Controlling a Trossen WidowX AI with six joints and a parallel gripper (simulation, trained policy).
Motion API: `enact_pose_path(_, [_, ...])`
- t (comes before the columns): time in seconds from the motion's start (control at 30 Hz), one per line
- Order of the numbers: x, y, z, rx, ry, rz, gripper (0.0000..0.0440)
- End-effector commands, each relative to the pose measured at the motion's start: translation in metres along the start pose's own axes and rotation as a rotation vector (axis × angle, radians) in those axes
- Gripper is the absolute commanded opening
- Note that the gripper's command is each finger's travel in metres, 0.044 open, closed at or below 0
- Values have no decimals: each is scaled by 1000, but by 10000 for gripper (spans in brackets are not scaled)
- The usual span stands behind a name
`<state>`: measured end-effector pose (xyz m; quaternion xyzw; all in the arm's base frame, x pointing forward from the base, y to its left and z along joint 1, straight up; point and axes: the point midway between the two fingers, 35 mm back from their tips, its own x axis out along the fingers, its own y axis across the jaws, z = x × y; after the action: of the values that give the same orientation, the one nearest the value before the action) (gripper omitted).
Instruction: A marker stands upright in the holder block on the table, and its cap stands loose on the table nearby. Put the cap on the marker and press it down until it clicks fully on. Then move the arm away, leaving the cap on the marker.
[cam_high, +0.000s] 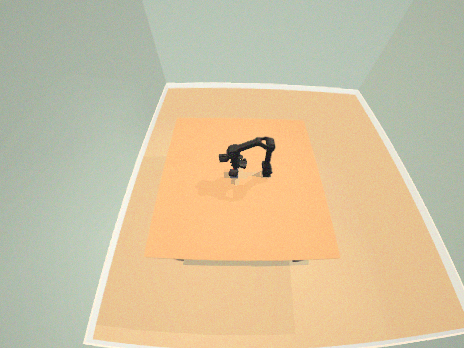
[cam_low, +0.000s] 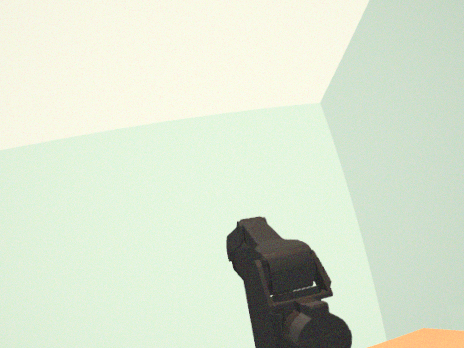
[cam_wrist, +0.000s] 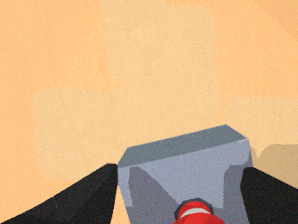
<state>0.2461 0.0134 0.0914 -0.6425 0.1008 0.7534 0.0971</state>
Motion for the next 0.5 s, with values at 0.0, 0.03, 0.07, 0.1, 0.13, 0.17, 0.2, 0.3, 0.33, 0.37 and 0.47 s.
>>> enact_pose_path(0.0, [-3,0,7,-16,2,-14,353])
enact_pose_path(0.03, [-3,0,8,-19,5,-17,380])
enact_pose_path(0.07, [-3,0,9,-22,8,-19,406])
enact_pose_path(0.1, [-4,0,9,-25,13,-22,431])
enact_pose_path(0.13, [-4,0,9,-28,20,-26,440])
enact_pose_path(0.17, [-6,-1,9,-30,28,-30,440])
enact_pose_path(0.2, [-8,-1,9,-31,38,-35,440])
enact_pose_path(0.3, [-14,-3,8,-36,65,-49,440])
enact_pose_path(0.33, [-16,-3,8,-37,74,-53,440])
enact_pose_path(0.37, [-19,-3,7,-39,82,-58,440])
enact_pose_path(0.47, [-28,-4,7,-45,109,-71,440])
